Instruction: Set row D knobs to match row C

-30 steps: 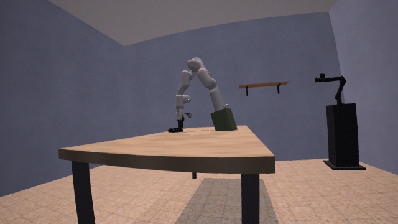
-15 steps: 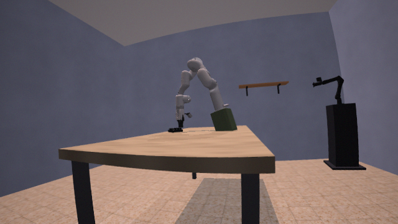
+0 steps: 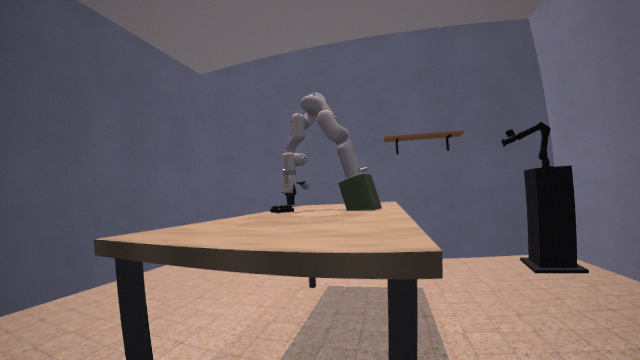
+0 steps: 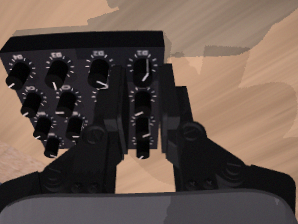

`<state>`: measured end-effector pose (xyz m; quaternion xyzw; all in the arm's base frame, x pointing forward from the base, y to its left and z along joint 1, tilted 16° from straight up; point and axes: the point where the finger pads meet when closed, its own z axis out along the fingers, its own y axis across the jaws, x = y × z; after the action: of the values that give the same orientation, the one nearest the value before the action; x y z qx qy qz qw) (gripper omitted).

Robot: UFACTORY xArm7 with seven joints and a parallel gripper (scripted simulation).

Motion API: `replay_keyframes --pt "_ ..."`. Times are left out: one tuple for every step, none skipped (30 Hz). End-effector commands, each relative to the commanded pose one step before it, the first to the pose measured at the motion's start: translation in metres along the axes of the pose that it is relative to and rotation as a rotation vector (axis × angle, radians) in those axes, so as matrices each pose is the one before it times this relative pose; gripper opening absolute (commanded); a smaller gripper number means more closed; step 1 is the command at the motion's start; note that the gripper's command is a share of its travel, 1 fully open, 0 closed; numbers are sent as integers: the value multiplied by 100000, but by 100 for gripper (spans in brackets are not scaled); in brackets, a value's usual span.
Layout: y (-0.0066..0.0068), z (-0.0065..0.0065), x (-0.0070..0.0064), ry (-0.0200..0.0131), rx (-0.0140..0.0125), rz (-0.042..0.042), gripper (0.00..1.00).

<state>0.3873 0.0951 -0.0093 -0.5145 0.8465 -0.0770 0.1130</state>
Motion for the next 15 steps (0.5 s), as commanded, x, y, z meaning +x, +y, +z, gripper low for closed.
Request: replay_keyframes --pt "-77 35 -73 -174 191 -22 19" --pt "0 0 0 0 0 0 19" --pt "0 49 0 0 0 0 19" --pt "0 56 0 0 0 0 19" --pt "0 62 0 0 0 0 19" --pt "0 67 1 0 0 0 19" --pt "0 71 0 0 0 0 19" --pt "0 73 0 0 0 0 19" --pt "0 75 0 0 0 0 19" --pt "0 75 0 0 0 0 19" --pt "0 74 0 0 0 0 19" --pt "0 71 0 0 0 0 19" --pt "0 67 0 0 0 0 19" --pt "0 62 0 0 0 0 19" --pt "0 56 0 0 0 0 19"
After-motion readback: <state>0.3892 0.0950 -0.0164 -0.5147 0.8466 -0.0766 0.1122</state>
